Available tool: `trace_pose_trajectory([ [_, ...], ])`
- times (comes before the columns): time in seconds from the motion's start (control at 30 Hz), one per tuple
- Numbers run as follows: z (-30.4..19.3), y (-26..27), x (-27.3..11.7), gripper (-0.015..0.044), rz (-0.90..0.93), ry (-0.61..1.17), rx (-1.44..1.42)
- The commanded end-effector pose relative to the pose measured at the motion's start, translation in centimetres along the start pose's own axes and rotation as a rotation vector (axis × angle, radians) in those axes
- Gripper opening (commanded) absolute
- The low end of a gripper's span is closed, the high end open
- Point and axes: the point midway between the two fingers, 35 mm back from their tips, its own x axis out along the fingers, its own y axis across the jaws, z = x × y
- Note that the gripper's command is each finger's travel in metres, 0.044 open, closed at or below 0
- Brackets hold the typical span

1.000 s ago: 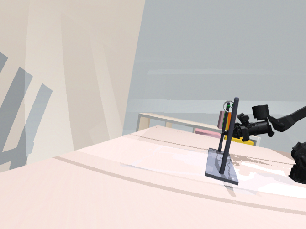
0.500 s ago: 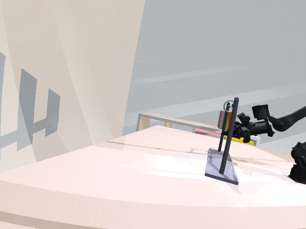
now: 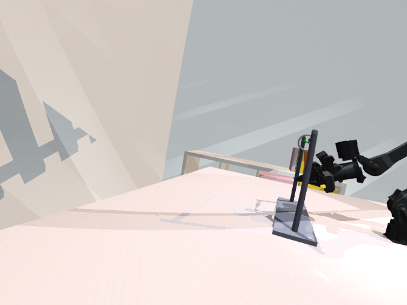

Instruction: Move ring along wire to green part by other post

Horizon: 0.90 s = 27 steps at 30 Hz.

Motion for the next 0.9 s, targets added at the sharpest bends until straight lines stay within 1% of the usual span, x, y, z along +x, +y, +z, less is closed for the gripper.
trace_pose_trajectory([
  [0.0,0.1,0.3,-0.1,-0.015,-0.004,-0.006,0.002],
  [0.33,0.1,1.8,-0.1,-0.015,-0.022,-0.009,0.048],
  [0.87,0.5,5.1,0.1,-0.015,-0.088,-0.016,0.2],
])
